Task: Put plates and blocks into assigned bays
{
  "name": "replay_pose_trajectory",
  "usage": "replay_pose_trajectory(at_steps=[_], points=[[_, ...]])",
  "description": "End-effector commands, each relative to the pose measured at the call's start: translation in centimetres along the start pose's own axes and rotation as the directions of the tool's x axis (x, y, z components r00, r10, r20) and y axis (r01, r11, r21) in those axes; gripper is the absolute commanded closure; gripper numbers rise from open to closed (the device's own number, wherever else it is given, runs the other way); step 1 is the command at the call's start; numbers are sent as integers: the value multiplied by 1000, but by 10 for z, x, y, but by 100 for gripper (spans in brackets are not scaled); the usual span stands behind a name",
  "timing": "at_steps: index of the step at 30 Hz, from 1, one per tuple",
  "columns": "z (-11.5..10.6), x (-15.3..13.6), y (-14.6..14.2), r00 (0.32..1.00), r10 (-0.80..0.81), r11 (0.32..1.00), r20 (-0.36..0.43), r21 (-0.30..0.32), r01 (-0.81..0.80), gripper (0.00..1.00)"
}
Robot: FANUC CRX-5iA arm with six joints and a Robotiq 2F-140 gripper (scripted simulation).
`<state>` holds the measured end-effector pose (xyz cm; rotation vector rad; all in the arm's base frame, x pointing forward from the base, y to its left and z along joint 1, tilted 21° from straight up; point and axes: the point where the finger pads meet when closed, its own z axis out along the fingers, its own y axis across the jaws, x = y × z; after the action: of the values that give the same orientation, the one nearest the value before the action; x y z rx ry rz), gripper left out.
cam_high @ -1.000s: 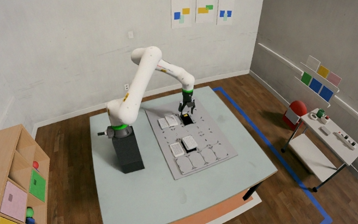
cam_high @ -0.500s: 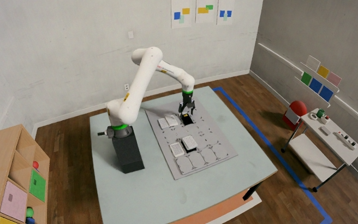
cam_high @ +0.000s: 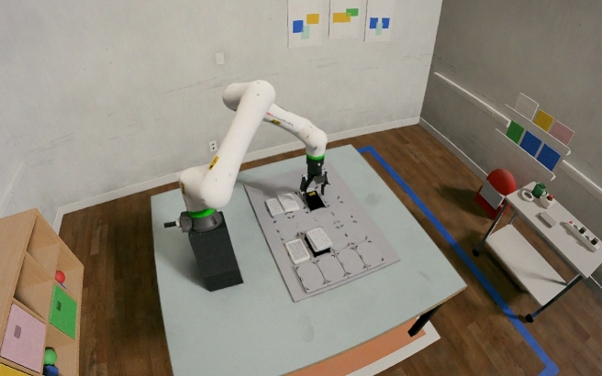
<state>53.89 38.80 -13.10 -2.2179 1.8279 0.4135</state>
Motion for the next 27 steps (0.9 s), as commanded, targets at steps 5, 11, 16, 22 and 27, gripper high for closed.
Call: replay_pose_trajectory(at_steps=[5, 11, 16, 22, 27], points=[[6, 0, -1, 1000, 0, 1000, 0, 2, 0, 30], [10, 0, -1, 1000, 0, 1000, 0, 2, 0, 30], [10, 0, -1, 1000, 0, 1000, 0, 2, 0, 30], [10, 0, -1, 1000, 0, 1000, 0, 2, 0, 30], [10, 0, -1, 1000, 0, 1000, 0, 2, 0, 30]])
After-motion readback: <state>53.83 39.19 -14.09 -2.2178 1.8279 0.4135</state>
